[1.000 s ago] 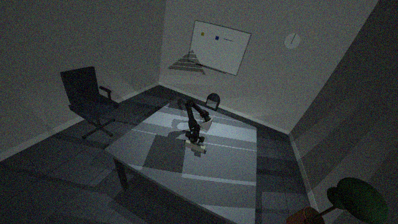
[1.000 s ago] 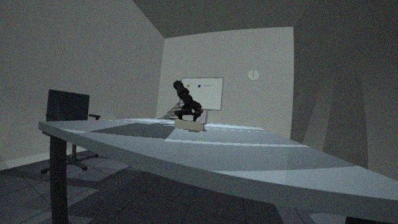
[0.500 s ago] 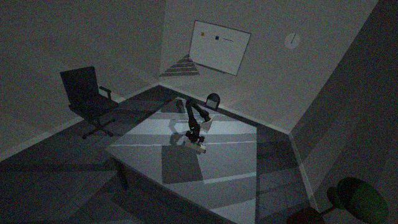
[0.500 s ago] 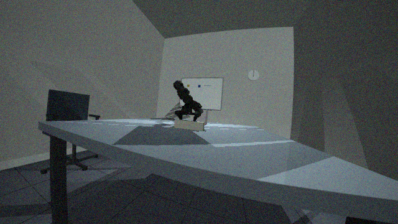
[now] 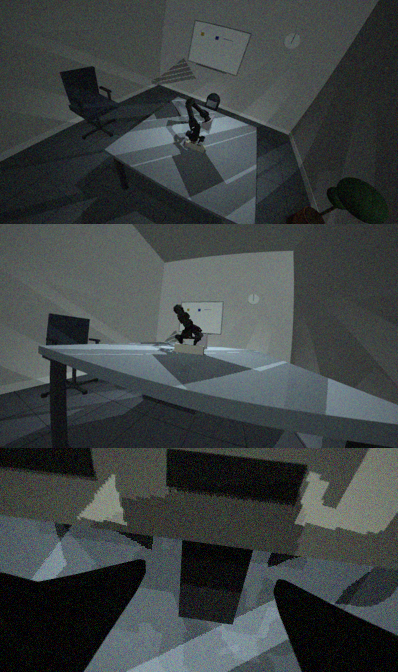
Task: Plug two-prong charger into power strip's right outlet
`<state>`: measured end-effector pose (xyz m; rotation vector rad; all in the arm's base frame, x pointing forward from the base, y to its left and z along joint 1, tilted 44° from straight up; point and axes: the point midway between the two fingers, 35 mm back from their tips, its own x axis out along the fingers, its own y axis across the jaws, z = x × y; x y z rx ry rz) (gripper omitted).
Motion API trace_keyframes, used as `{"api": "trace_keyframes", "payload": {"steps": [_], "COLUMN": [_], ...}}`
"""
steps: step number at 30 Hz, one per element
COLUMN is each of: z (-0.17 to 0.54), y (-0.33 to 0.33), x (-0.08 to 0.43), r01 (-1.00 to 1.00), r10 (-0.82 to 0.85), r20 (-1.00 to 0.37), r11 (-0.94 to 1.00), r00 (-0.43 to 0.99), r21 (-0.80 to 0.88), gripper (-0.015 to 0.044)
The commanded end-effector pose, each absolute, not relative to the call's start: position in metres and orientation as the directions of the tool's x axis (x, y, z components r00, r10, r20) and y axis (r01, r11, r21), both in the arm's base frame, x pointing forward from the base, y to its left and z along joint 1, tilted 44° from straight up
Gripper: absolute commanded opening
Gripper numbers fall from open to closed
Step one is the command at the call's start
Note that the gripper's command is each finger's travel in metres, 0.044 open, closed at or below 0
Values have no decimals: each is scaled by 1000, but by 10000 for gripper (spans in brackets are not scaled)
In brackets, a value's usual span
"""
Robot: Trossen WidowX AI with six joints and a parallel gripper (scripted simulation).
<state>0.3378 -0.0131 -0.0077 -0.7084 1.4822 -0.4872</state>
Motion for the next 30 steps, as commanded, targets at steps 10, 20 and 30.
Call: {"api": "trace_keyframes", "payload": {"steps": [10, 20, 30], "z": [-8, -8, -8], "y": [-15, -17, -19], "x": [326, 315, 305], "r01": [-124, -124, -125], "r10": [-690, -690, -691], "r20": [-721, -721, -721], "r11": [712, 712, 712], "r00": [54, 53, 53], "r21": [-691, -691, -691], "gripper": [440, 440, 440]}}
